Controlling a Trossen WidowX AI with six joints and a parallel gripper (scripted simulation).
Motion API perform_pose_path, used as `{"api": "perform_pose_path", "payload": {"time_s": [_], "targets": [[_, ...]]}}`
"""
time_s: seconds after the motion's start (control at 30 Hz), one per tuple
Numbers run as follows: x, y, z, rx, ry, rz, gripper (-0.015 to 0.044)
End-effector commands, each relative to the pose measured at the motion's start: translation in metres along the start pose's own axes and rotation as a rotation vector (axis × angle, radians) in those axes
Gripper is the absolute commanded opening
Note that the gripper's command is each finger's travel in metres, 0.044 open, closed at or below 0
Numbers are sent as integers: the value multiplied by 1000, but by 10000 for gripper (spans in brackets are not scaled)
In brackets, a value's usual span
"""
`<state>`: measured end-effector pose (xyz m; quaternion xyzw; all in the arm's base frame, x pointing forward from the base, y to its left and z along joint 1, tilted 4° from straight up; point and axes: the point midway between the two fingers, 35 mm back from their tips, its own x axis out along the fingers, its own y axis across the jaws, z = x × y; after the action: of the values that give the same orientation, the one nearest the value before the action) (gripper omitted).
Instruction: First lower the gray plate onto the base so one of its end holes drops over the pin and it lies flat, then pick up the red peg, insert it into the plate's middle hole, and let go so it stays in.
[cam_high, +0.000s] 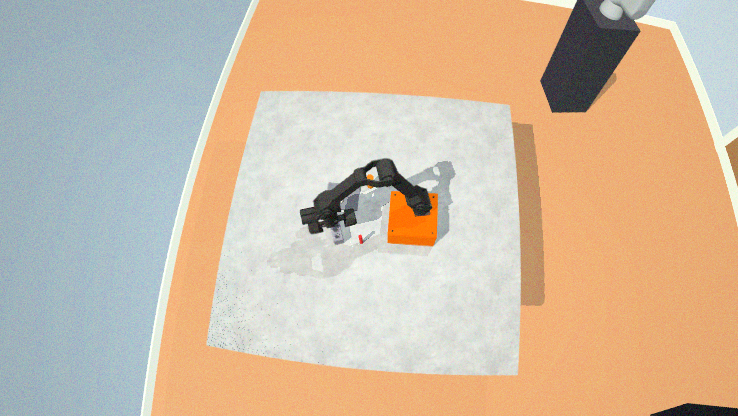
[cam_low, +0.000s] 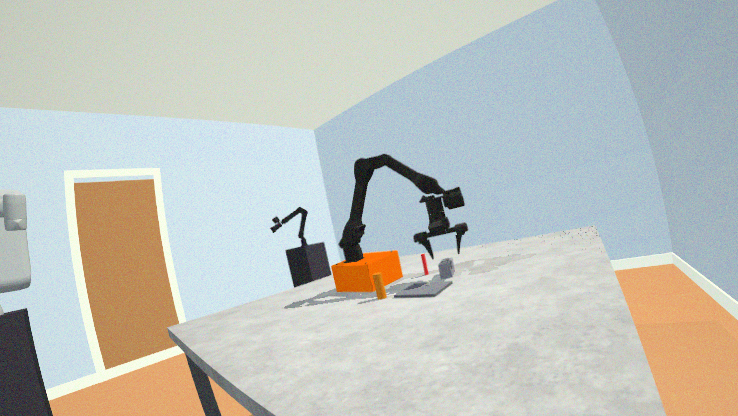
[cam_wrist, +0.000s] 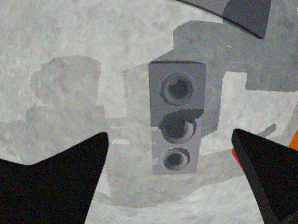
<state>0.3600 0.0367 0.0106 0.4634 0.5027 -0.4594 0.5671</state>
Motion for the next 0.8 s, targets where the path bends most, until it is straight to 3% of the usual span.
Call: {"api": "perform_pose_path", "payload": {"time_s": [0.0, 0.77], "targets": [[8, -3, -1, -6, 4, -10, 440], [45, -4, -1, -6, 4, -10, 440]]}}
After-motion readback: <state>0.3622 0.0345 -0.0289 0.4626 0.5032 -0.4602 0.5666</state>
